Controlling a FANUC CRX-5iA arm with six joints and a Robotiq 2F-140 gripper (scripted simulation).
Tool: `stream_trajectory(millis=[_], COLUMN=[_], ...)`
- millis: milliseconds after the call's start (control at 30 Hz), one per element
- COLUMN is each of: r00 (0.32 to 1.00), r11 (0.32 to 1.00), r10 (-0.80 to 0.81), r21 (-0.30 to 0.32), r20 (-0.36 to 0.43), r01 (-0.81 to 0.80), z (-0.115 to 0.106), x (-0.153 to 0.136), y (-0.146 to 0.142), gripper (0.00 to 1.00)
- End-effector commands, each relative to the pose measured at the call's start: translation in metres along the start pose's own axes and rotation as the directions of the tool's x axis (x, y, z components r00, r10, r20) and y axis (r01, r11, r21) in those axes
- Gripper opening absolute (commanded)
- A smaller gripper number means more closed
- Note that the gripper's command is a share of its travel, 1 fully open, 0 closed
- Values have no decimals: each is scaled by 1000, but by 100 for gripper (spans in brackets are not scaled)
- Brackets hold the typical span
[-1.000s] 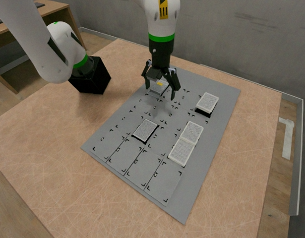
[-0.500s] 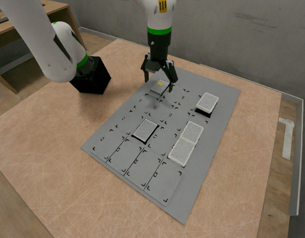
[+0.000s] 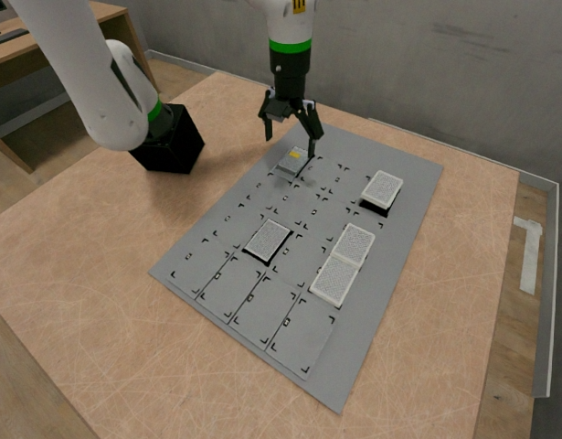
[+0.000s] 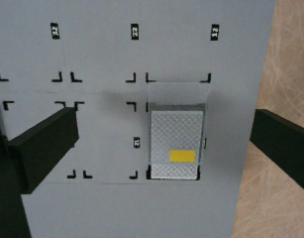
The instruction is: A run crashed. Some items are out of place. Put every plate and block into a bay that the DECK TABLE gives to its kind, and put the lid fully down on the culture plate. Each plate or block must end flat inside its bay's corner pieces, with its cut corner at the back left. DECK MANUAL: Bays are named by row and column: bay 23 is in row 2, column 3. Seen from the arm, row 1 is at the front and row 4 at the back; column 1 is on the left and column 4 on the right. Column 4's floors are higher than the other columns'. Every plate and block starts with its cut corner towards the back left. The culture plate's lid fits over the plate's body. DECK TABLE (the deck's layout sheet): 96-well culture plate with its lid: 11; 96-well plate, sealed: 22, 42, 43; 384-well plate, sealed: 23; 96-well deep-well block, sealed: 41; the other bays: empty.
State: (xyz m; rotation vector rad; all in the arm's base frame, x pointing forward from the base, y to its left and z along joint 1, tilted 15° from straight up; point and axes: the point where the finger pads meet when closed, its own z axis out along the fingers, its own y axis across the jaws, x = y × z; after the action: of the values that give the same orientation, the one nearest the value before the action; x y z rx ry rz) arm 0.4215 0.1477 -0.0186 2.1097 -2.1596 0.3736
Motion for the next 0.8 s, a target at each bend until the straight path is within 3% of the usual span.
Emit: stream_trajectory(millis=[0,400,767], r00=[1000,1000,1000], r11=[1000,1000,1000], r10=[0,0,0], r21=[2,2,2], r20=[0,0,0], r01=[0,0,0], z=[-1,0,0], x=[-10,-44,-46], y=[8,35,37], gripper=[100,100,100])
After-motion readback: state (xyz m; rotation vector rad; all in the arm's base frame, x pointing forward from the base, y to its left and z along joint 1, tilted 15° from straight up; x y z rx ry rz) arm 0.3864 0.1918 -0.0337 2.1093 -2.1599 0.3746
